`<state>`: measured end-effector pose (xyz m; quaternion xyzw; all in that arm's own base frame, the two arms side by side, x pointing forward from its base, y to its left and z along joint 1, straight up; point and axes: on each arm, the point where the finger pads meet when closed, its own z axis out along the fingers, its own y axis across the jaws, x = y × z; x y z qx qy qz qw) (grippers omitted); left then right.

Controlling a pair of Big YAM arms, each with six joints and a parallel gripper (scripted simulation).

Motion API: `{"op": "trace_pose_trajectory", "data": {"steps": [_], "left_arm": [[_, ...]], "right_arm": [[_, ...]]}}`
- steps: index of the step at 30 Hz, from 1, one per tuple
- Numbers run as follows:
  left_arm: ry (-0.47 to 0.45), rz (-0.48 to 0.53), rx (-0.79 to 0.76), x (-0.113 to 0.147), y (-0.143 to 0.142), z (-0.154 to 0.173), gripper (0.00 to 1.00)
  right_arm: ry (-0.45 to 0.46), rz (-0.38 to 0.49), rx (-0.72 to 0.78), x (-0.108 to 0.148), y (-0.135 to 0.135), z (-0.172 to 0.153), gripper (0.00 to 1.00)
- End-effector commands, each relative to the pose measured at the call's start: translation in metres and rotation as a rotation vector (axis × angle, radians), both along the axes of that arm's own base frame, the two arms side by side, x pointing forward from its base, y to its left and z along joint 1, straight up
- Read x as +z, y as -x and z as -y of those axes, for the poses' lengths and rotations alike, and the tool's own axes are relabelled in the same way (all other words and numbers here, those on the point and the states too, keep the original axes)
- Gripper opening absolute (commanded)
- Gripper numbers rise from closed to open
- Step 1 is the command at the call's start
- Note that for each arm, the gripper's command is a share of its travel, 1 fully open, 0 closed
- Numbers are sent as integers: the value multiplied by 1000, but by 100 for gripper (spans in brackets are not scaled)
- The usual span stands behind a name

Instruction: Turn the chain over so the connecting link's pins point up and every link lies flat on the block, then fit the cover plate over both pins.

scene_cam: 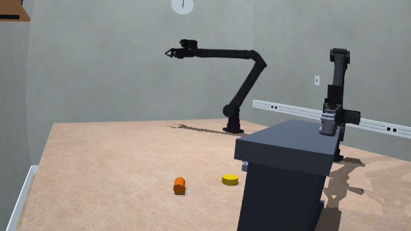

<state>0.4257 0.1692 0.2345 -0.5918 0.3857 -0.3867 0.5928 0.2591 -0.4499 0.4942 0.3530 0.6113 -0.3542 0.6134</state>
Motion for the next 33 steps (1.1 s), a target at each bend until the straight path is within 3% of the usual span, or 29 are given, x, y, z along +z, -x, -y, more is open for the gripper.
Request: {"op": "trace_pose_trajectory", "data": {"steps": [1, 7, 27, 31, 32, 33], "left_arm": [[11, -35, 5, -12, 6, -1, 19], [3, -27, 5, -4, 8, 0, 19], [-148, -19, -3, 34, -13, 1, 19], [-162, -26, -3, 34, -16, 1, 19], [-163, -47, 1, 21, -8, 1, 19], [-175, -37, -1, 31, -13, 1, 19]], "right_arm": [[56, 32, 5, 44, -5, 0, 100], [56, 32, 5, 44, -5, 0, 100], [56, 32, 5, 44, -5, 0, 100], [56, 32, 5, 44, -5, 0, 100], [56, 32, 5, 44, -5, 0, 100], [56, 32, 5, 44, -5, 0, 100]]}}
